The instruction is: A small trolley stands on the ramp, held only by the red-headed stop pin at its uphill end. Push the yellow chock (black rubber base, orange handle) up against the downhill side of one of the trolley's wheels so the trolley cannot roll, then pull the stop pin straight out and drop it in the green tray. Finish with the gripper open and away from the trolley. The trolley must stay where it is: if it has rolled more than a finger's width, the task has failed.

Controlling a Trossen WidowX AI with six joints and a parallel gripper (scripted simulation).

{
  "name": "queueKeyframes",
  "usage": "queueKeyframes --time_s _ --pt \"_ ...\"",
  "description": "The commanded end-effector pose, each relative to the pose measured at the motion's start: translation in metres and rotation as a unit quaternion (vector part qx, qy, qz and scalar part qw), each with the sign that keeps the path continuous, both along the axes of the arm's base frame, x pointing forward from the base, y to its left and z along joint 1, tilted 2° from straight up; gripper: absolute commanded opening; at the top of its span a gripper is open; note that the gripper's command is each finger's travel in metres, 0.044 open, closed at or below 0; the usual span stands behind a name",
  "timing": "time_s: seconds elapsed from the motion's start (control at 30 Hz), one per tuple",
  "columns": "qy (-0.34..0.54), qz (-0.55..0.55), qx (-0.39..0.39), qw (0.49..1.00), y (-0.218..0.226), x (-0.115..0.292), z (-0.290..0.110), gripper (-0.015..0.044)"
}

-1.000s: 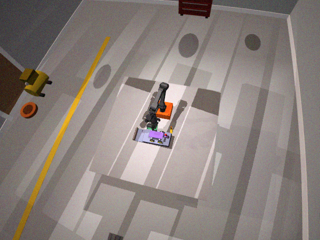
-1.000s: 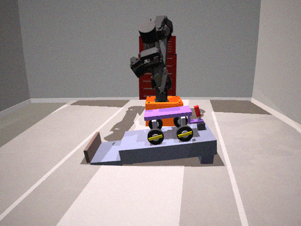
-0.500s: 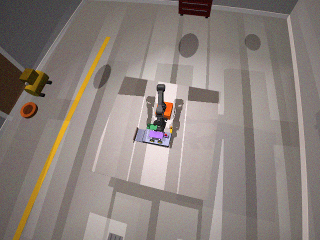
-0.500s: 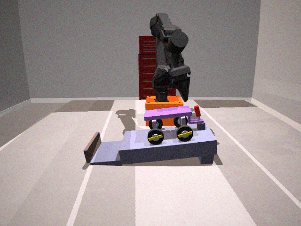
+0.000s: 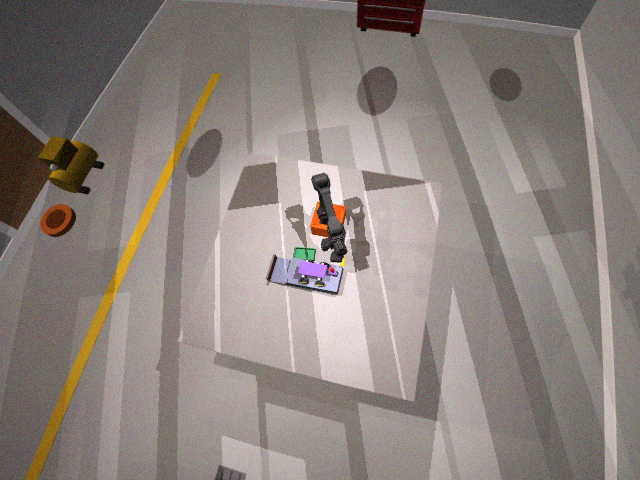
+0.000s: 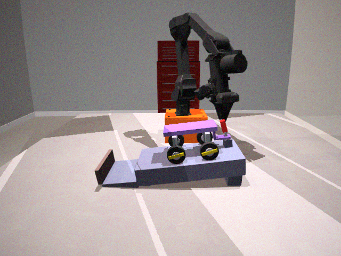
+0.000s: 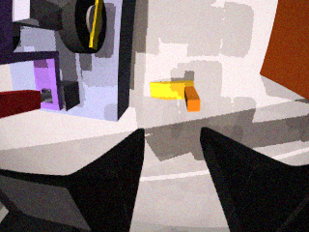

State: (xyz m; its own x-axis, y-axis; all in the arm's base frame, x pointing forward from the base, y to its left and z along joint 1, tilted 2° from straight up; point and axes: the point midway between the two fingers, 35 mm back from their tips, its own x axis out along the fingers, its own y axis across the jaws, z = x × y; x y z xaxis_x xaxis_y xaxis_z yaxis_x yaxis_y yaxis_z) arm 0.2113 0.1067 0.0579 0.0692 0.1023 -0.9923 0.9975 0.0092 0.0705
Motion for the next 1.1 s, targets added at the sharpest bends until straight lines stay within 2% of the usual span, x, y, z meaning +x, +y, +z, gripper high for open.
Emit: queueKeyframes --time_s 0.0,0.23,0.6,1.07 --pt "0.025 0.018 -0.028 0.999 0.009 -0.013 -0.005 0.019" --pt "0.042 0.034 -0.049 0.997 0.015 -0.023 -0.012 0.019" --pt "0.042 0.034 -0.049 0.997 0.015 -0.024 -0.053 0.019" --pt "0.042 0.034 -0.049 0.997 0.016 -0.024 -0.069 0.019"
